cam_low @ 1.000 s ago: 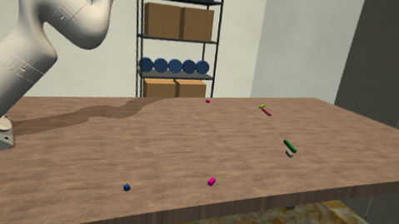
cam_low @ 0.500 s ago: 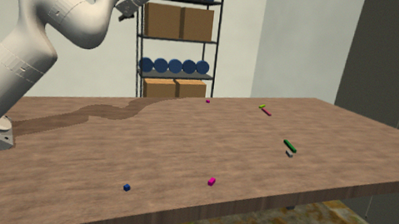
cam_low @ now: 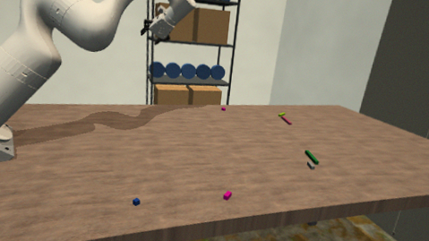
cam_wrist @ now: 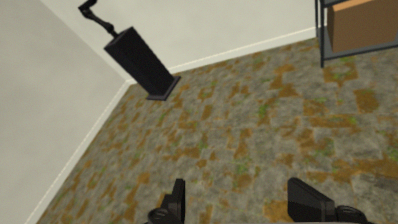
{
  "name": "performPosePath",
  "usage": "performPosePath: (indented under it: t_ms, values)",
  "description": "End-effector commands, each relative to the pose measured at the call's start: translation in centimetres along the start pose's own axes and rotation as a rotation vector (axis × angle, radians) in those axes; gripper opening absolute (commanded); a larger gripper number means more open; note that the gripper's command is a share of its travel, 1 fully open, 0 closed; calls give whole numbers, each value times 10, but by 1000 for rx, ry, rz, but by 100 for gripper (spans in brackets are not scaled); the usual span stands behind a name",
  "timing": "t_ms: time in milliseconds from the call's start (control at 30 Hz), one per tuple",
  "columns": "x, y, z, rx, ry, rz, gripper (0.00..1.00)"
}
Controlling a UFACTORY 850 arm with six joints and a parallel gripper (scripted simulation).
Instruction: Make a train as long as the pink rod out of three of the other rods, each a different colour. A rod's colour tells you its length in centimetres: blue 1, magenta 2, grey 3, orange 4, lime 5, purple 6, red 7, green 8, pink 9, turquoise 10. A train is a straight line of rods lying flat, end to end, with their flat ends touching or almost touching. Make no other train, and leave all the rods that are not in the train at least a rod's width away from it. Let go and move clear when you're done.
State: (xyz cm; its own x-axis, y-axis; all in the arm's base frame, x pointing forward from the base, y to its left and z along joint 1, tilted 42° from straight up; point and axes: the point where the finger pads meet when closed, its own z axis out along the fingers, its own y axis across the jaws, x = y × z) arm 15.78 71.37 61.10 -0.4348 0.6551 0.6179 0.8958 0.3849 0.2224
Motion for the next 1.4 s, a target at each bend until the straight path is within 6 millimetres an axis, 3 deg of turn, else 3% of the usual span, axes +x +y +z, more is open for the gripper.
performPosePath:
  t_ms: [0, 400, 467, 500, 567, 967, 1033, 1067, 1133, 1367]
  values:
    - [-23, 36, -12, -41, -12, 39, 100]
    - [-116, 142, -65, -179, -62, 178, 100]
    - [-116, 142, -65, -179, -62, 178, 100]
    - [-139, 163, -80, -210, -73, 209, 100]
    - [-147, 169, -85, -220, -77, 220, 100]
    - [-254, 245, -159, -356, -132, 358, 100]
    - [-254, 245, -159, -356, -132, 358, 100]
    - [-280, 258, -177, -386, -145, 390, 100]
    - [-288, 262, -184, -397, -149, 400, 100]
    - [-355, 288, -235, -475, -183, 481, 100]
